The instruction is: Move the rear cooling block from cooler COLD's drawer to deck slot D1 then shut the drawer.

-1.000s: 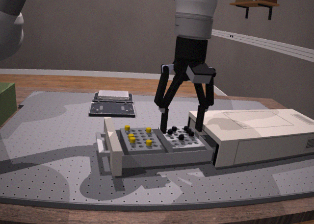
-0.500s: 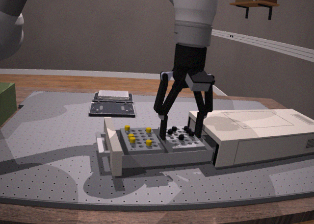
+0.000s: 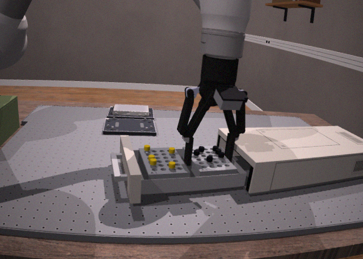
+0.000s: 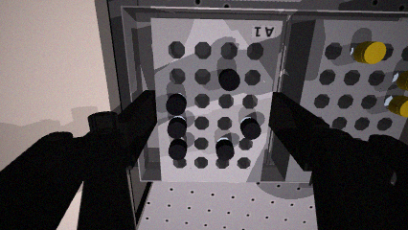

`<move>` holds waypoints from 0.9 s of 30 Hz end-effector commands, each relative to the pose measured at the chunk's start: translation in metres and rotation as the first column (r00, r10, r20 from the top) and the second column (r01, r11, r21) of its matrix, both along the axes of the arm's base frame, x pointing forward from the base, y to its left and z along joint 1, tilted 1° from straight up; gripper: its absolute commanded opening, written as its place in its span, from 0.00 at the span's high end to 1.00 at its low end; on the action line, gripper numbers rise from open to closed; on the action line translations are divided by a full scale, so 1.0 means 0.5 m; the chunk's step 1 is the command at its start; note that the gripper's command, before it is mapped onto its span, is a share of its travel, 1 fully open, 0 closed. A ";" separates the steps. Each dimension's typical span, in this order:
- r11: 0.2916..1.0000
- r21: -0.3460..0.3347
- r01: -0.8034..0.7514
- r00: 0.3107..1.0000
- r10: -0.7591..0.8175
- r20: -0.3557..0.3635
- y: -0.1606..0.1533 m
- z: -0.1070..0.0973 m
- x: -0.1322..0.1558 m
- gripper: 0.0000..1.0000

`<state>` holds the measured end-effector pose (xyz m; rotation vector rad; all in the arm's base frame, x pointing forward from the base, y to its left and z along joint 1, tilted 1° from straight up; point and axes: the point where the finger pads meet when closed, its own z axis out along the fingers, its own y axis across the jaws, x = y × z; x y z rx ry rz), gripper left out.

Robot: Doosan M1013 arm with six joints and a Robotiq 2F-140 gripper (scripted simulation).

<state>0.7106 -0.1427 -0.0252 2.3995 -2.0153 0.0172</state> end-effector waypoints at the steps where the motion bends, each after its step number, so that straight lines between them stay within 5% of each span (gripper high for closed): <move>1: 1.000 0.000 0.000 1.000 0.000 0.001 0.000 0.002 0.001 0.34; 27: 1.000 0.000 0.000 1.000 0.000 0.001 0.000 0.002 0.001 0.67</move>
